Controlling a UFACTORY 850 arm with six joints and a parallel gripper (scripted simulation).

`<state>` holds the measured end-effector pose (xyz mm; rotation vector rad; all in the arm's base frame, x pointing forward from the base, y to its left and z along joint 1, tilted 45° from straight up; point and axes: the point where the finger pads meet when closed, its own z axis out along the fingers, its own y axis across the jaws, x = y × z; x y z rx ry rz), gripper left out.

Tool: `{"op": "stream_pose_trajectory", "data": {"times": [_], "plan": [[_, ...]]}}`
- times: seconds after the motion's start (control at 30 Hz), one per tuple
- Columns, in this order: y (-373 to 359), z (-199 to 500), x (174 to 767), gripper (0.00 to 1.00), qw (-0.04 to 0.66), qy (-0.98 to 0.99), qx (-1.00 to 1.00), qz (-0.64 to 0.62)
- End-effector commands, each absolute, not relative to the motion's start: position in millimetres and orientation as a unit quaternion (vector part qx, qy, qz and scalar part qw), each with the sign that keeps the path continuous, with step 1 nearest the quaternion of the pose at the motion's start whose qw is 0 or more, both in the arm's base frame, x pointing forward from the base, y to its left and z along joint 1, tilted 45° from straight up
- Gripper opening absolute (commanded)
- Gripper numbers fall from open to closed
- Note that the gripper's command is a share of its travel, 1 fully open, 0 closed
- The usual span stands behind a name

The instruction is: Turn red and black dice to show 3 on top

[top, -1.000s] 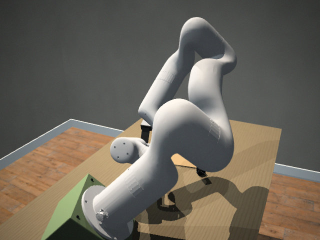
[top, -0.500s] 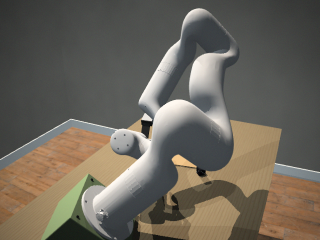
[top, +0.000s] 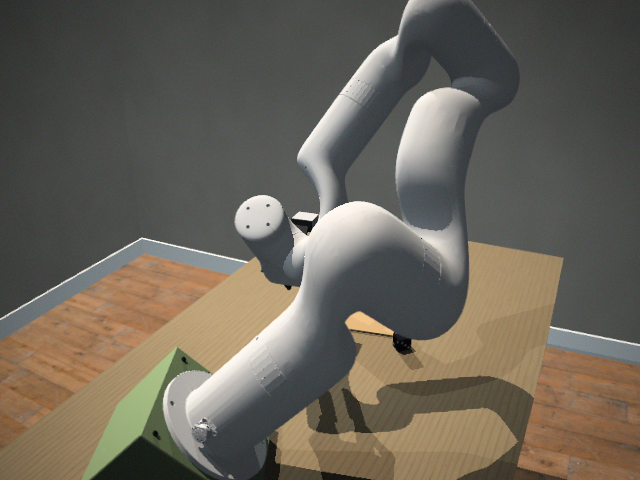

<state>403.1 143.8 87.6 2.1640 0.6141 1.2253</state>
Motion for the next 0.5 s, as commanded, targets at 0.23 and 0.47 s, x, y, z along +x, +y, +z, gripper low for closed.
{"op": "stream_pose_trajectory", "data": {"times": [0.23,0.47], "plan": [[151,96,416,0.47,0.328,0.181,0.869,0.322],[156,101,422,0.47,0.342,0.153,0.893,0.250]]}}
